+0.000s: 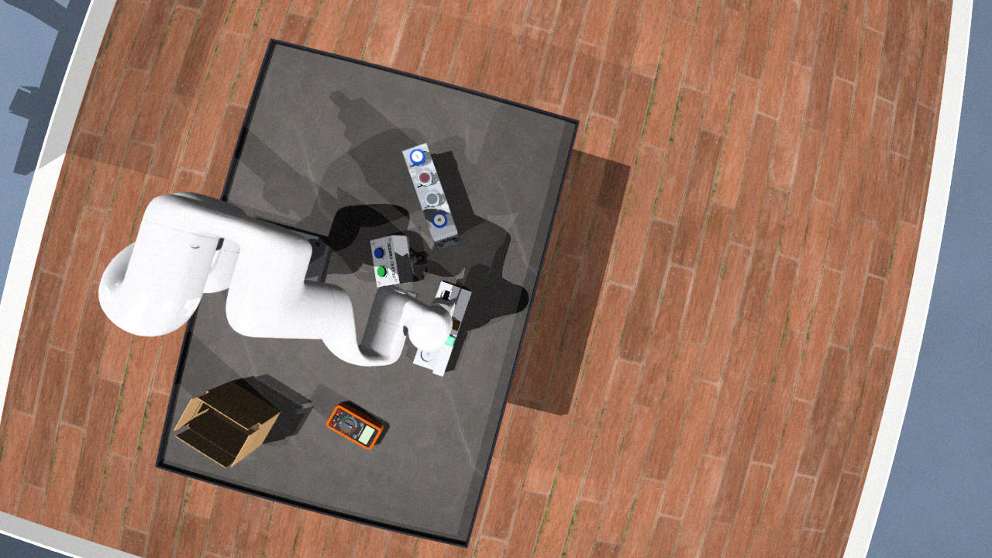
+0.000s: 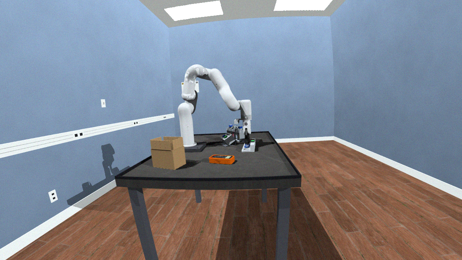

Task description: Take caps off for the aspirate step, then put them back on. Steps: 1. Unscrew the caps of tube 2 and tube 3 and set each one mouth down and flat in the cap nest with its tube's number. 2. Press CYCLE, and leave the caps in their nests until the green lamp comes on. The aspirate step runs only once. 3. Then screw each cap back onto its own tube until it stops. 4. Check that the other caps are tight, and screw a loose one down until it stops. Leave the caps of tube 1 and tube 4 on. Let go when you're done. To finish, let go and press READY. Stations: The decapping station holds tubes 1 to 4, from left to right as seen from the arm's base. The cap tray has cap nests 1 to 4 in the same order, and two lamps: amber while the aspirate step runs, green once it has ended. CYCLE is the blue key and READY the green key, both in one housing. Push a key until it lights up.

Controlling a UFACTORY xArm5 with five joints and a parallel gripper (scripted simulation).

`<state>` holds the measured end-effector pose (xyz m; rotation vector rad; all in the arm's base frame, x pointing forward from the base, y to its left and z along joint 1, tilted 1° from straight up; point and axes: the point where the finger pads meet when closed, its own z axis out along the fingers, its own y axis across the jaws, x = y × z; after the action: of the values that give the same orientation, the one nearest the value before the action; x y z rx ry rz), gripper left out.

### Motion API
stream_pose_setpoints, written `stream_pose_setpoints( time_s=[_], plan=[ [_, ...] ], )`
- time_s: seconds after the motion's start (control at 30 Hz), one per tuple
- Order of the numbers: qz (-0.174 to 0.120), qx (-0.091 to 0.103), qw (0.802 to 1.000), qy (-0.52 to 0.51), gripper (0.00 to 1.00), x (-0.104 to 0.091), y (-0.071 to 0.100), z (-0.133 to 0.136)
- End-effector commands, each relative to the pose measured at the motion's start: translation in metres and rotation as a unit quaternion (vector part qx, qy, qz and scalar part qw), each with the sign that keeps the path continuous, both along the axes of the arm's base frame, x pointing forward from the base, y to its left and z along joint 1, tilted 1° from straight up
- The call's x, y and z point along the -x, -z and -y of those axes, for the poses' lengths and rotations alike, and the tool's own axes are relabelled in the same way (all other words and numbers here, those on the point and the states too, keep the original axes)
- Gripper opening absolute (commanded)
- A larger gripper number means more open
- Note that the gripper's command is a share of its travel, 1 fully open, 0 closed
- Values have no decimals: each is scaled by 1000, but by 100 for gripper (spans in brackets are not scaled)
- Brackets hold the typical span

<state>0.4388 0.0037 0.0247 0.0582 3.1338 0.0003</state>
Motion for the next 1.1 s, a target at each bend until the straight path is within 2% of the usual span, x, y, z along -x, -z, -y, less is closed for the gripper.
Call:
stream_pose_setpoints(
  time_s=[0.0, 1.0, 1.03, 1.07],
  plan=[
    [3, 4, 1000, 0, 46, -3, 1, 0],
    [3, 4, 1000, 0, 46, -2, 11, 0],
    [3, 4, 1000, 0, 0, -2, 11, 0],
    [3, 4, 1000, 0, 0, -2, 11, 0]
  ],
)
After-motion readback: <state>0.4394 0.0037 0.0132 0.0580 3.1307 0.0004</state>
